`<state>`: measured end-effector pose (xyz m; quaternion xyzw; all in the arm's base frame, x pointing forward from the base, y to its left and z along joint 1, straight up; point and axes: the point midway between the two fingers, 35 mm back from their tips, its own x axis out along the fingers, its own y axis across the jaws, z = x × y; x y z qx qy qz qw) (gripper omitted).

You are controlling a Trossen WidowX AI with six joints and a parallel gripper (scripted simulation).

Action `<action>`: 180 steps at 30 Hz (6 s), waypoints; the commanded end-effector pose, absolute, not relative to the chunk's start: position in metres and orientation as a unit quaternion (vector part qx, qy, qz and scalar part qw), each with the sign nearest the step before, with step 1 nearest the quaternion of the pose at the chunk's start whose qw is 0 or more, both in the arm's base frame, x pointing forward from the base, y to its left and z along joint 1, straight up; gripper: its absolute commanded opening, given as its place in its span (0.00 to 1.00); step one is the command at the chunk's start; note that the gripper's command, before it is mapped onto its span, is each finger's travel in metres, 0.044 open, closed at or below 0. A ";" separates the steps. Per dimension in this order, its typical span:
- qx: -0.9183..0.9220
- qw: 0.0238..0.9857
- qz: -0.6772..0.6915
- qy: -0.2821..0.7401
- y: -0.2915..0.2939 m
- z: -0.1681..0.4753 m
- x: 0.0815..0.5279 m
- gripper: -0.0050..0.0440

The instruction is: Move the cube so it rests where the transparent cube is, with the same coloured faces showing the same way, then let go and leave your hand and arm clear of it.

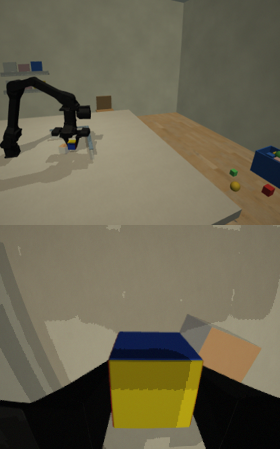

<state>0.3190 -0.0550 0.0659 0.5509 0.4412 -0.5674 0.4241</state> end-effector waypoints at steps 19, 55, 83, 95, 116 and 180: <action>0.589 0.407 -0.576 0.395 -0.054 0.176 0.316 0.10; 0.714 0.039 -0.699 0.036 -0.042 0.137 0.276 0.10; 0.715 0.001 -0.700 -0.001 -0.040 0.133 0.272 0.10; 0.715 0.001 -0.700 -0.001 -0.040 0.133 0.272 0.10; 0.714 0.001 -0.700 -0.001 -0.040 0.062 0.273 0.10; 0.720 0.004 -0.694 0.000 -0.041 0.126 0.275 0.77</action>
